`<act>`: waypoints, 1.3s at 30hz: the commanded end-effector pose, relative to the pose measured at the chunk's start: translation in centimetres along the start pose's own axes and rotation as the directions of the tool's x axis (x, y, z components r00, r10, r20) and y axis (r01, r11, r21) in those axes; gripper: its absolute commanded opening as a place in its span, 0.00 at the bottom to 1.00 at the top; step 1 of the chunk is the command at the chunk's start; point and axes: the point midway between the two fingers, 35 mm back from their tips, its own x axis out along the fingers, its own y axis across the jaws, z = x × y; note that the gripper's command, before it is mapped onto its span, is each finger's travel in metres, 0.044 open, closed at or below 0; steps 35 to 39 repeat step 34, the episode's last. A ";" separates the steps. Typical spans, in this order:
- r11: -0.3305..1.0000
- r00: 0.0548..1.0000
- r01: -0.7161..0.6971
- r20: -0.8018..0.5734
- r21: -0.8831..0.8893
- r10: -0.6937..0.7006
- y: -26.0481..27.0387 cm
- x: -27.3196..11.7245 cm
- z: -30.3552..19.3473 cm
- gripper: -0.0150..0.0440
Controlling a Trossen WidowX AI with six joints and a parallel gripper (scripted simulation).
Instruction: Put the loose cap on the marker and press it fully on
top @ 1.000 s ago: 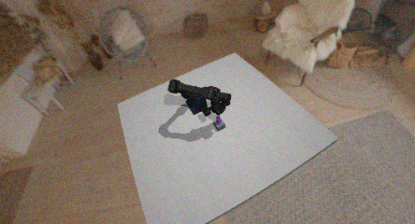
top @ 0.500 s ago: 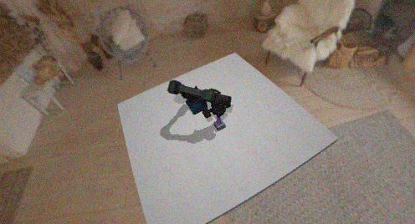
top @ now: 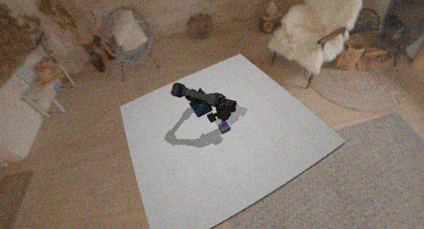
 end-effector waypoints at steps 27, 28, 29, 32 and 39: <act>1.000 1.000 -0.004 -0.001 -0.002 0.004 0.1 -9.0 0.0 0.74; 1.000 1.000 -0.004 -0.001 -0.002 0.004 0.1 -9.0 0.0 0.79; 1.000 1.000 -0.004 -0.001 -0.002 0.004 0.1 -9.0 0.0 0.83; 1.000 1.000 -0.004 -0.001 -0.002 0.004 0.1 -9.0 0.0 0.97; 1.000 1.000 -0.004 -0.001 -0.002 0.004 0.1 -9.0 0.0 1.00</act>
